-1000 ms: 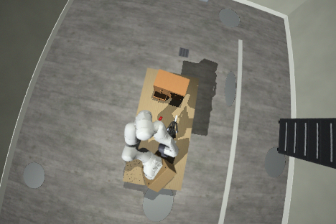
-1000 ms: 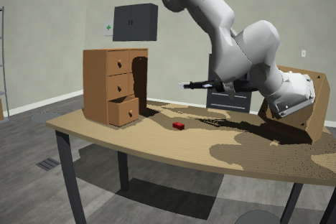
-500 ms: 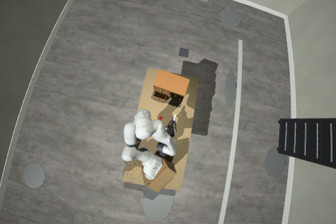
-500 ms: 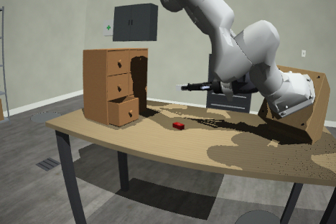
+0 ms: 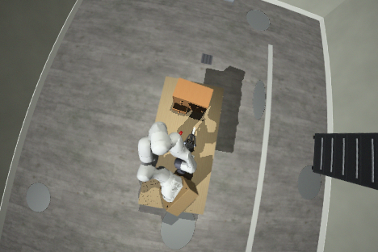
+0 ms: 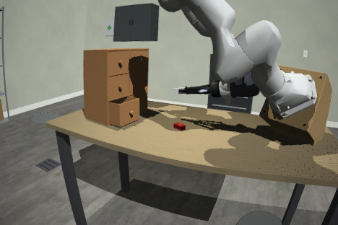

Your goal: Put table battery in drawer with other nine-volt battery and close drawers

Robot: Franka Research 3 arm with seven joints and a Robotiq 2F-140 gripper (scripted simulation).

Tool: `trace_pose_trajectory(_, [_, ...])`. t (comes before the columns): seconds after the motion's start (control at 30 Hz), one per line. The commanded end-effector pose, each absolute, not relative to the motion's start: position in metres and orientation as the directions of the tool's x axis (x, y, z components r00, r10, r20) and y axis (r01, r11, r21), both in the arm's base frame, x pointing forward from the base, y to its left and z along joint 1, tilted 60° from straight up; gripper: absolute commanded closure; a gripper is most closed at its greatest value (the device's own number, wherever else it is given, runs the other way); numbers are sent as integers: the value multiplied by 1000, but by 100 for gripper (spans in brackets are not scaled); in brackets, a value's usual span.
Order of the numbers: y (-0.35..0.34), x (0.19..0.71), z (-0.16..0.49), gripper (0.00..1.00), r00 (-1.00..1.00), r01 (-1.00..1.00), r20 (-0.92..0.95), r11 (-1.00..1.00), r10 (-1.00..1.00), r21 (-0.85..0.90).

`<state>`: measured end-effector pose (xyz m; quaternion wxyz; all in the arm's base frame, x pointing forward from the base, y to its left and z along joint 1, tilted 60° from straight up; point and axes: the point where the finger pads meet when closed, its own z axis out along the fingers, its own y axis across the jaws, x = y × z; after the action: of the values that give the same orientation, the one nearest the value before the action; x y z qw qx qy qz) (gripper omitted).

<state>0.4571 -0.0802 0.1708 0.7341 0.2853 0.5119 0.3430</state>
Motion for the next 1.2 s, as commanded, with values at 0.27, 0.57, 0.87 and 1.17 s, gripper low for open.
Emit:
trace_pose_trajectory(0.27, [-66, 461, 184, 100, 251, -202, -568, 617, 783, 761])
trace_pose_trajectory(0.57, [-51, 465, 195, 100, 251, -202, -568, 617, 783, 761])
trace_pose_trajectory(0.87, [-36, 469, 206, 100, 251, -202, -568, 617, 783, 761])
trace_pose_trajectory(1.17, [-24, 471, 215, 100, 251, -202, -568, 617, 783, 761])
